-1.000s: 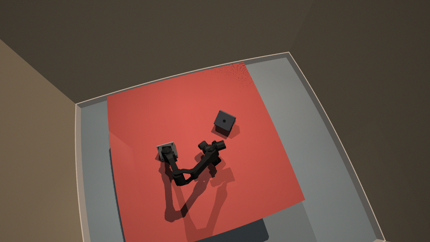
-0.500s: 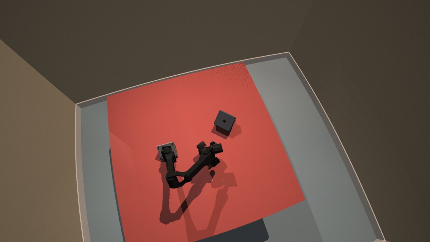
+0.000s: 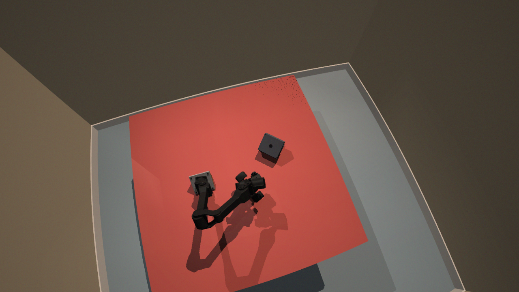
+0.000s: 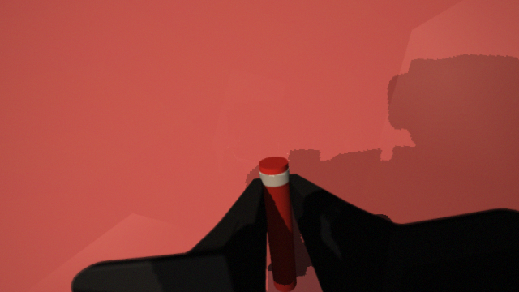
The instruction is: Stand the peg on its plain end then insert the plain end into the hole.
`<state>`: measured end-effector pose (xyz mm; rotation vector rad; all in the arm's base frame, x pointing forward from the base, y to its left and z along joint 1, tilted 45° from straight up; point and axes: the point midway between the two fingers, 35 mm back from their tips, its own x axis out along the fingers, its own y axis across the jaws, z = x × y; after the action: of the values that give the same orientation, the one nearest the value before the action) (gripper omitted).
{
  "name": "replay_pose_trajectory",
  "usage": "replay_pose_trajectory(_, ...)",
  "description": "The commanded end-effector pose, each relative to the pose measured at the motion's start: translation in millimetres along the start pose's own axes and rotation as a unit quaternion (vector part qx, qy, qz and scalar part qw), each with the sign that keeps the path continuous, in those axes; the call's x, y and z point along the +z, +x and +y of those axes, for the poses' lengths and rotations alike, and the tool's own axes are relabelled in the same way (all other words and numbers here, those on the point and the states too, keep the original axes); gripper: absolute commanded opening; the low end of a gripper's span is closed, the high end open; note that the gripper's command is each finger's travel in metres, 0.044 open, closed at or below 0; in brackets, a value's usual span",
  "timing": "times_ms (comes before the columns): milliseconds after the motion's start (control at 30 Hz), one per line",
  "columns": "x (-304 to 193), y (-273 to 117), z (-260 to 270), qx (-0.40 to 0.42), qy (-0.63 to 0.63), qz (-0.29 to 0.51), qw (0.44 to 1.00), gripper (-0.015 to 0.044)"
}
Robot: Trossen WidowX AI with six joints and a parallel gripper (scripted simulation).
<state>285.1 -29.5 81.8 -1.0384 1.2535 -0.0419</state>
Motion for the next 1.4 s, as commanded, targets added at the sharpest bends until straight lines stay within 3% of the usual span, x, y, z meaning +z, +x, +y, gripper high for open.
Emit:
replay_pose_trajectory(0, -0.6, -3.1, -0.1, 0.001, -0.001, -0.020, 1.000, 0.0050)
replay_pose_trajectory(1367, -18.3, -24.1, -0.4, 0.000, -0.003, -0.196, 0.981, 0.0050)
